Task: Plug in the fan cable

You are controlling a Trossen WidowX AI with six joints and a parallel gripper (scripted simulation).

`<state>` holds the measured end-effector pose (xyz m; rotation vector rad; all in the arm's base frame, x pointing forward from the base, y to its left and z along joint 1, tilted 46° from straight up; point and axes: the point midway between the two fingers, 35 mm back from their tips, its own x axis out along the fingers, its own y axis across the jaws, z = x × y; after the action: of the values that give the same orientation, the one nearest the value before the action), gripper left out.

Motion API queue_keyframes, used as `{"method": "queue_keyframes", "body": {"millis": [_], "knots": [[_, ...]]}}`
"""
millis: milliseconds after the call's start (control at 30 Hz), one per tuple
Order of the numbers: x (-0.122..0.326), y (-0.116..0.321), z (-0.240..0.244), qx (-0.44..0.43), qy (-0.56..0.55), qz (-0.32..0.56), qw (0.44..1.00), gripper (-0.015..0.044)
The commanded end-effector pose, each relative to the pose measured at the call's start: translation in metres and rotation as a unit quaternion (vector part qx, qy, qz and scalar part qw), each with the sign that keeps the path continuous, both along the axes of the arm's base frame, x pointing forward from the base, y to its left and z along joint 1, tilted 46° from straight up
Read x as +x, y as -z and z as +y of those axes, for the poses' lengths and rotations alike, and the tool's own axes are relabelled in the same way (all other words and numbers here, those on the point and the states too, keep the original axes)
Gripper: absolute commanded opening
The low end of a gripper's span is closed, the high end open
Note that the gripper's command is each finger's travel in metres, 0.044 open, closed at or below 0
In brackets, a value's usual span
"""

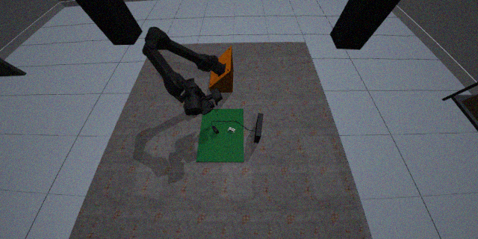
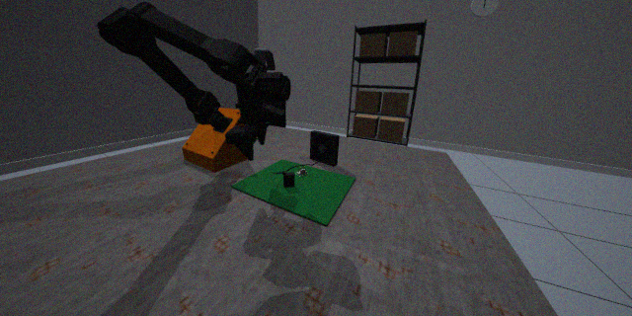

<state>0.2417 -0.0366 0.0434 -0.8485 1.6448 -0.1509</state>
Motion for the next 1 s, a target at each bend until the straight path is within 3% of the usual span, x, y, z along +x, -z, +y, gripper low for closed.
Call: {"method": "queue_keyframes", "body": {"millis": [0,200,400,733,967], "knots": [[0.007,-0.011,0.004,-0.037,-0.005,-0.013,0.999,0.0440],[0.013,-0.024,0.010,-0.081,-0.016,-0.030,0.996,0.0440],[0.010,-0.018,0.009,-0.064,-0.016,-0.019,0.998,0.0440],[0.086,-0.019,0.074,-0.079,-0.121,0.059,0.988,0.0440],[0.092,-0.011,0.074,-0.079,-0.129,0.065,0.986,0.0440]]}}
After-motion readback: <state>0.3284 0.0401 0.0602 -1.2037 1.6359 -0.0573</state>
